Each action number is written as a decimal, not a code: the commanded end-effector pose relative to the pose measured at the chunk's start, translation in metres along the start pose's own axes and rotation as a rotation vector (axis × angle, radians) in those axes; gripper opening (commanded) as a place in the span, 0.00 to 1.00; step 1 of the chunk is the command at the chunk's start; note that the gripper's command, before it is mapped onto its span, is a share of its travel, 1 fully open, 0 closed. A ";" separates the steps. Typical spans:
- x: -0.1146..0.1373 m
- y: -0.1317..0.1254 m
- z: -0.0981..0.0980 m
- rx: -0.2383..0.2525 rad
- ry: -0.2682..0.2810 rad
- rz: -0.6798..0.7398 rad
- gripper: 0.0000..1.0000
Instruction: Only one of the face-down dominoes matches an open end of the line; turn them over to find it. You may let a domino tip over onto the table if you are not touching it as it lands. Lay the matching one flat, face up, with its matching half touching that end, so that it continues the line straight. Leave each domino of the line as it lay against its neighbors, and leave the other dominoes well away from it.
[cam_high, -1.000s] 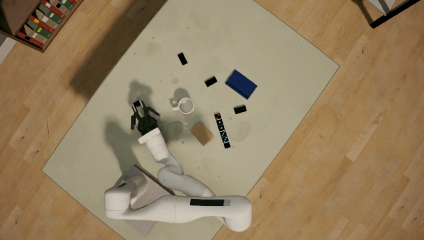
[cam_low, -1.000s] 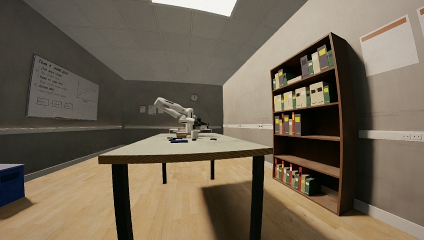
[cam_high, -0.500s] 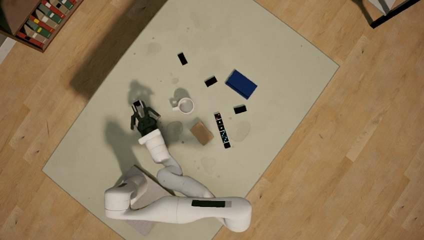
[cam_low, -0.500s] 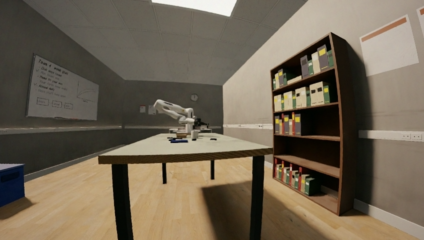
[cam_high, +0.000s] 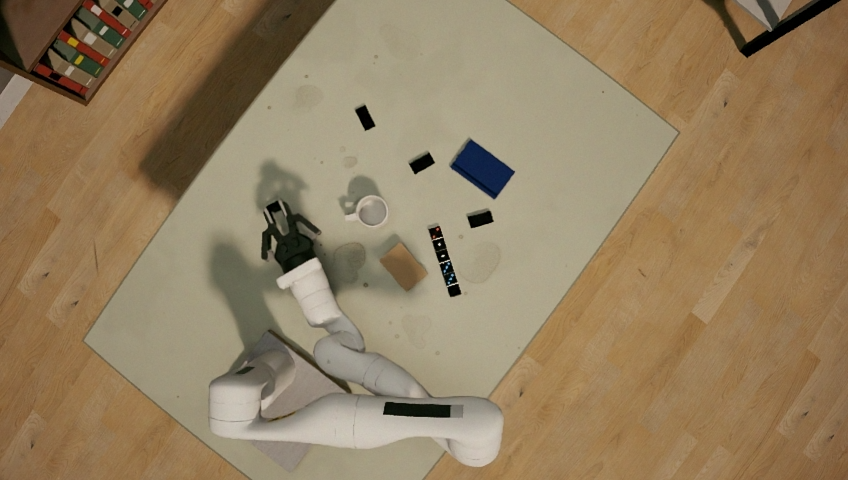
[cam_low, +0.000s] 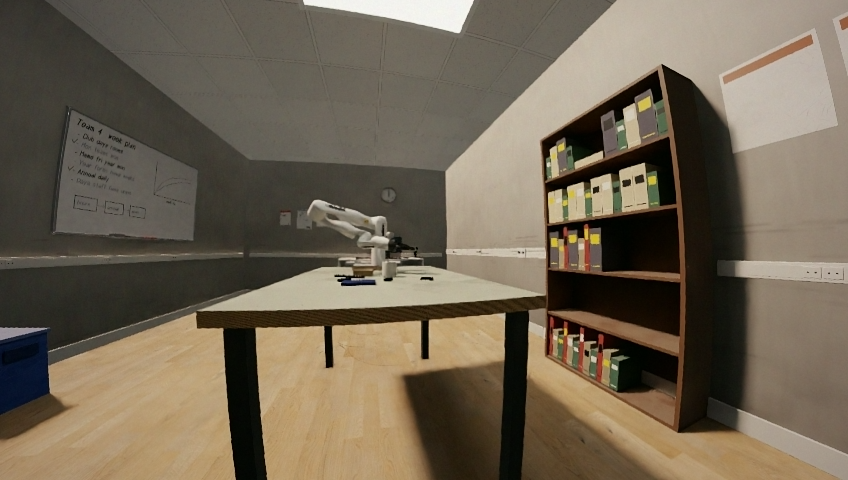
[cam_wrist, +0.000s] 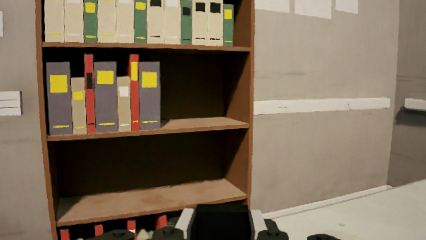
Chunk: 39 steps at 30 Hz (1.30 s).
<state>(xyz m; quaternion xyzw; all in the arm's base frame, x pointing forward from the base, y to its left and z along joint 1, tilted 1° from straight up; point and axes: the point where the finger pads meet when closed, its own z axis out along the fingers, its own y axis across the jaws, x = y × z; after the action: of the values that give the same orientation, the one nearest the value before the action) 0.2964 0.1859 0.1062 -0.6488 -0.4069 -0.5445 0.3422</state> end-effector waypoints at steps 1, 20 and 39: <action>0.001 0.000 0.000 -0.002 -0.001 -0.001 0.31; -0.020 -0.001 0.003 -0.005 -0.005 0.008 0.31; -0.069 -0.002 0.012 -0.005 -0.005 0.008 0.31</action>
<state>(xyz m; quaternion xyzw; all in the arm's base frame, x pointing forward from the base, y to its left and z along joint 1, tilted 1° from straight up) 0.2941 0.1867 0.0418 -0.6532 -0.4039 -0.5419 0.3413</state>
